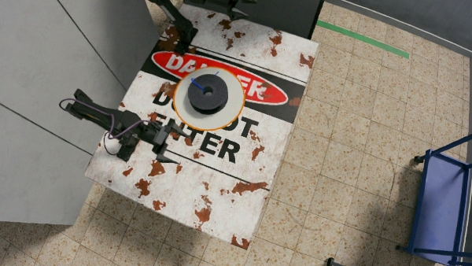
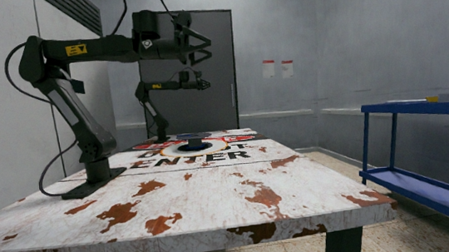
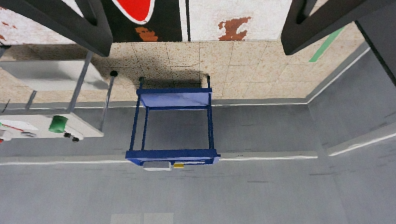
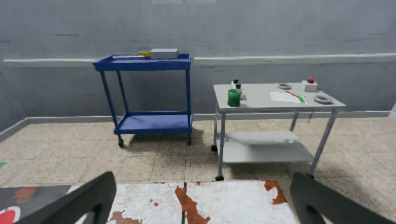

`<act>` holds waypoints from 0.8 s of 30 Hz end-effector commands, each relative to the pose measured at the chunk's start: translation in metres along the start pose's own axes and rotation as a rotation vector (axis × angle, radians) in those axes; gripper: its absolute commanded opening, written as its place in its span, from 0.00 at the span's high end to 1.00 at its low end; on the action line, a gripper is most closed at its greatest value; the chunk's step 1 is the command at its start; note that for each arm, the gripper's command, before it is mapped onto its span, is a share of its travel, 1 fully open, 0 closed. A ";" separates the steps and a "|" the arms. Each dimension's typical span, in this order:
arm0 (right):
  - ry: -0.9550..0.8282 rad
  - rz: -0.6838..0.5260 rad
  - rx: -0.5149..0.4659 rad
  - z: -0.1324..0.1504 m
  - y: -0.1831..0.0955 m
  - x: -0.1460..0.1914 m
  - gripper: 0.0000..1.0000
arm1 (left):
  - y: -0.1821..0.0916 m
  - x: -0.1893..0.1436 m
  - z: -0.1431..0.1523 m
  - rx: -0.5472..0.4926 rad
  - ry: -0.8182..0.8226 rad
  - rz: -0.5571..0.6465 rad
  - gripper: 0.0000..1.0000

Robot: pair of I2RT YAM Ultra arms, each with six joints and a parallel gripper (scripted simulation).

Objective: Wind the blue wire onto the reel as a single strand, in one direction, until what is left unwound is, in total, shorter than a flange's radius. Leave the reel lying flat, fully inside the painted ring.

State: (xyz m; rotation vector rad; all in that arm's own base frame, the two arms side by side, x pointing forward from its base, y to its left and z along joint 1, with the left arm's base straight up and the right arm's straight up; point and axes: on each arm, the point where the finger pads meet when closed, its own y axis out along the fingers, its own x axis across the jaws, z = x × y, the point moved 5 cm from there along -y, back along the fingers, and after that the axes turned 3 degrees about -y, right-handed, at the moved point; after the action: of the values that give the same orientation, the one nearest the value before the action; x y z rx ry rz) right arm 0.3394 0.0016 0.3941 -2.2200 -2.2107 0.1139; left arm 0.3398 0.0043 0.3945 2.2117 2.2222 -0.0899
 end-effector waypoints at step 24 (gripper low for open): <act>-0.006 -0.003 -0.056 -0.013 -0.009 -0.001 0.00 | -0.094 0.218 -0.019 -0.071 -0.021 -0.727 0.00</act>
State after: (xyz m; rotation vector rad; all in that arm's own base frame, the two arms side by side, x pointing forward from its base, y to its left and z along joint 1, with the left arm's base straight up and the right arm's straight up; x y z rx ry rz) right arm 0.3394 0.0016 0.3941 -2.2200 -2.2108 0.1138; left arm 0.2719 0.1974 0.3990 1.4005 2.7791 -0.0630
